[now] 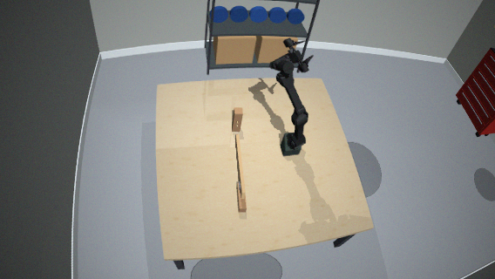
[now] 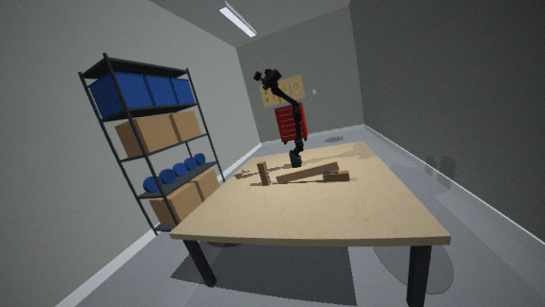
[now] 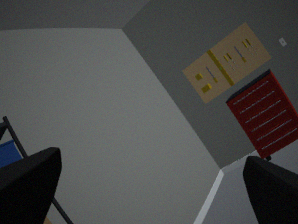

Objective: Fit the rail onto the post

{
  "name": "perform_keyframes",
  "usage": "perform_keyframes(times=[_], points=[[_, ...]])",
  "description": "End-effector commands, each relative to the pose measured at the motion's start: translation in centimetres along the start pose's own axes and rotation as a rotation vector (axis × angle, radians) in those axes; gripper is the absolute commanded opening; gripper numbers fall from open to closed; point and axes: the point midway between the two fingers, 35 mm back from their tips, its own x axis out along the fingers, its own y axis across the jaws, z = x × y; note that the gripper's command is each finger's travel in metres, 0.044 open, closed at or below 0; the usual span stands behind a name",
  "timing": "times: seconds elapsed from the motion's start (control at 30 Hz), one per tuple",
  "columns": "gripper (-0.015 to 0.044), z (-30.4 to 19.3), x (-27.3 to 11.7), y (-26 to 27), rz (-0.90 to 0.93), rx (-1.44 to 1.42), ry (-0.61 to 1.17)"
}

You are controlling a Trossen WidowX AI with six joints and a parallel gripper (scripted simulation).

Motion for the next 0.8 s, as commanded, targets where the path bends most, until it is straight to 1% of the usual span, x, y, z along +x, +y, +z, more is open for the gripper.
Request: perform_keyframes(times=[0.0,0.03,0.17,0.4,0.5,0.63,0.77], points=[[0.0426,-0.1,-0.1,0.2,0.009,-0.011,-0.001],[0.044,-0.3,-0.4,0.6,0.034,-0.046,-0.005],[0.044,-2.8,-3.3,4.2,0.233,-0.309,-0.04],[0.044,-8.8,-10.3,9.0,0.594,-0.756,-0.127],[0.044,-11.8,-13.6,10.0,0.738,-0.92,-0.17],[0.044,-14.4,-16.4,10.6,0.867,-1.065,-0.212],[0.044,-18.9,-21.0,10.6,1.084,-1.295,-0.289]])
